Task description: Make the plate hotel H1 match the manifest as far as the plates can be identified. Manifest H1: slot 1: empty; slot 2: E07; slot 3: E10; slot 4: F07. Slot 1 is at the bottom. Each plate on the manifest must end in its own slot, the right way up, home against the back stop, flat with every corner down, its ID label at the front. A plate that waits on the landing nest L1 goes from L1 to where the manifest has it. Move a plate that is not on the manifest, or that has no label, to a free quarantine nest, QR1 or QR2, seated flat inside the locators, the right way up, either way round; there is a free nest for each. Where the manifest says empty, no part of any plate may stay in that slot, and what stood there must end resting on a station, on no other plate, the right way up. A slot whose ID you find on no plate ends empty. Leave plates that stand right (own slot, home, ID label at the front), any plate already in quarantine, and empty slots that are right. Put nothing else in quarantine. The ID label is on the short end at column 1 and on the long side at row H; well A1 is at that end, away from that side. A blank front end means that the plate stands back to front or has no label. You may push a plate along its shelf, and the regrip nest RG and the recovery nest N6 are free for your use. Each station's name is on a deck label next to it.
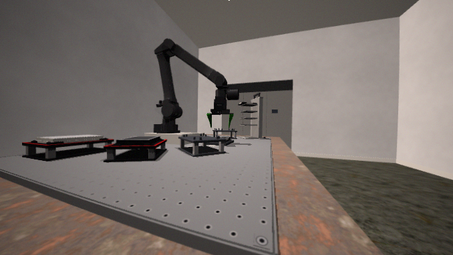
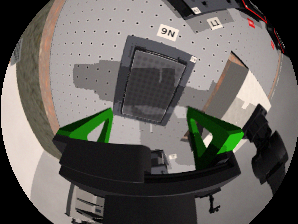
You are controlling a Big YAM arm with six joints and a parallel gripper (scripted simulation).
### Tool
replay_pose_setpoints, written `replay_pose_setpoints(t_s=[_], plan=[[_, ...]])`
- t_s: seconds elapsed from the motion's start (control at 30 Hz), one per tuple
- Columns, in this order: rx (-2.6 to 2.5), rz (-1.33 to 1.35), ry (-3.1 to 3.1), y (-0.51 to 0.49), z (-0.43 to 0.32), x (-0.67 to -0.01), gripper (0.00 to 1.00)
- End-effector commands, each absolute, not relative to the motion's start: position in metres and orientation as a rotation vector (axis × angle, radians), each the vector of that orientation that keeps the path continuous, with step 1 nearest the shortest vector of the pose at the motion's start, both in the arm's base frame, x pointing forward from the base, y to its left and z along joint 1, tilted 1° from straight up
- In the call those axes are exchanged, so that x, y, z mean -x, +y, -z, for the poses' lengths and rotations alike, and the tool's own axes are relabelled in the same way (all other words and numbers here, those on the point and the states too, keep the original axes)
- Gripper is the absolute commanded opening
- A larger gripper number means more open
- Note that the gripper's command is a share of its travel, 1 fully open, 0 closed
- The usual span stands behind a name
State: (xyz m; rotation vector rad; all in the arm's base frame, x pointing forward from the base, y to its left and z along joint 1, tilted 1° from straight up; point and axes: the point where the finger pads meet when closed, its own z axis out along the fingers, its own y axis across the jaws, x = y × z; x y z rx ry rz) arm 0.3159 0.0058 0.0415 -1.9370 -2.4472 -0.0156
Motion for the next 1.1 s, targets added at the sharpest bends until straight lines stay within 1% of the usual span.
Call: replay_pose_setpoints(t_s=[0.0, 1.07], plan=[[1.842, 0.045, -2.551, 0.0018, -0.0533, -0.3291, 1.00], [1.069, 0.043, -2.970, 0.0019, -0.0538, -0.3297, 1.00]])
